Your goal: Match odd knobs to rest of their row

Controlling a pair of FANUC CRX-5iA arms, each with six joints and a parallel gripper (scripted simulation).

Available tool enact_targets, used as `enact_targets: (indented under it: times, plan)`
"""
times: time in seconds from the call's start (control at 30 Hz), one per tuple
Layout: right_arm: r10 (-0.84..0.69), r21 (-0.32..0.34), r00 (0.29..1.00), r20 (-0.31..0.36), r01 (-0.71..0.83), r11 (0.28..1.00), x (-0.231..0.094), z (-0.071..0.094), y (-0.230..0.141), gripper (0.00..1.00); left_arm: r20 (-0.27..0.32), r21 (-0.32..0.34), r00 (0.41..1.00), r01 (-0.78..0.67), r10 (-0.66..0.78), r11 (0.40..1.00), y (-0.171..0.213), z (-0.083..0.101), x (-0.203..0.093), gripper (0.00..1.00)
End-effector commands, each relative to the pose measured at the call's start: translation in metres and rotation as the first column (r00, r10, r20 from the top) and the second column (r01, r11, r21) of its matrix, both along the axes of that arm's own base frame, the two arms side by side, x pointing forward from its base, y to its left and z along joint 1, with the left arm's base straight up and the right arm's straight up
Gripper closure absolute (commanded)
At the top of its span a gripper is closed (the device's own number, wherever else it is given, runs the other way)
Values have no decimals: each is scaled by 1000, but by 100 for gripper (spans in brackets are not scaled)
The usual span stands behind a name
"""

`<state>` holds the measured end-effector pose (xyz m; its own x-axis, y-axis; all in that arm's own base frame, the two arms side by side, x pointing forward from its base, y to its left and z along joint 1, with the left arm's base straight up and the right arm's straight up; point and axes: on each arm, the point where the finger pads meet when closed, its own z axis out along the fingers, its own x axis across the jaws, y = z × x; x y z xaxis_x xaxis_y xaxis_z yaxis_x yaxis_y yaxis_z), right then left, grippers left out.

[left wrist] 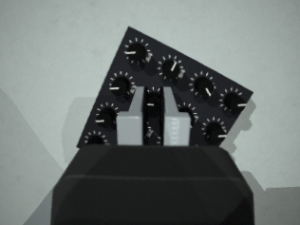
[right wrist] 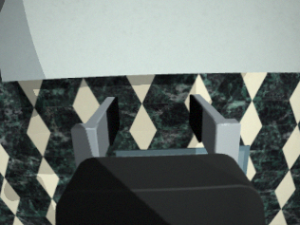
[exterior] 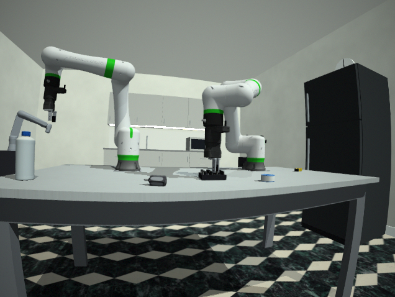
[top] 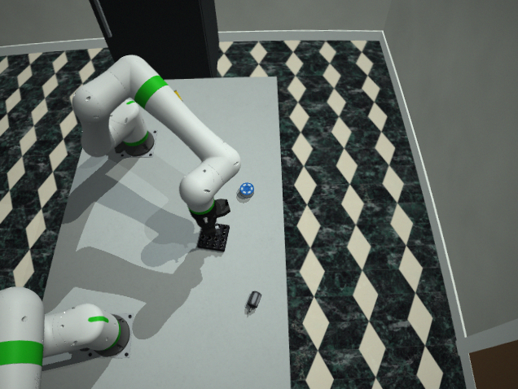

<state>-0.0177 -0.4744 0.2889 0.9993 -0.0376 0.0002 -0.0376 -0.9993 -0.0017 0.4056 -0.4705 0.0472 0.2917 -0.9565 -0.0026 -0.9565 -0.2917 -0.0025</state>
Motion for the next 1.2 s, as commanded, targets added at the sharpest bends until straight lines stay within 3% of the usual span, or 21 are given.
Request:
enact_targets:
  times: [0.0,0.37,1.17]
  plan:
    - [0,-2,1000,0,0,1000,0,1,0,0,0,-5,997,75,-75,997,-1,1,0,70]
    - [0,-2,1000,0,0,1000,0,1,0,0,0,-4,957,289,-289,957,-1,1,0,70]
    - [0,-2,1000,0,0,1000,0,1,0,0,0,-4,886,464,-464,886,-1,1,0,70]
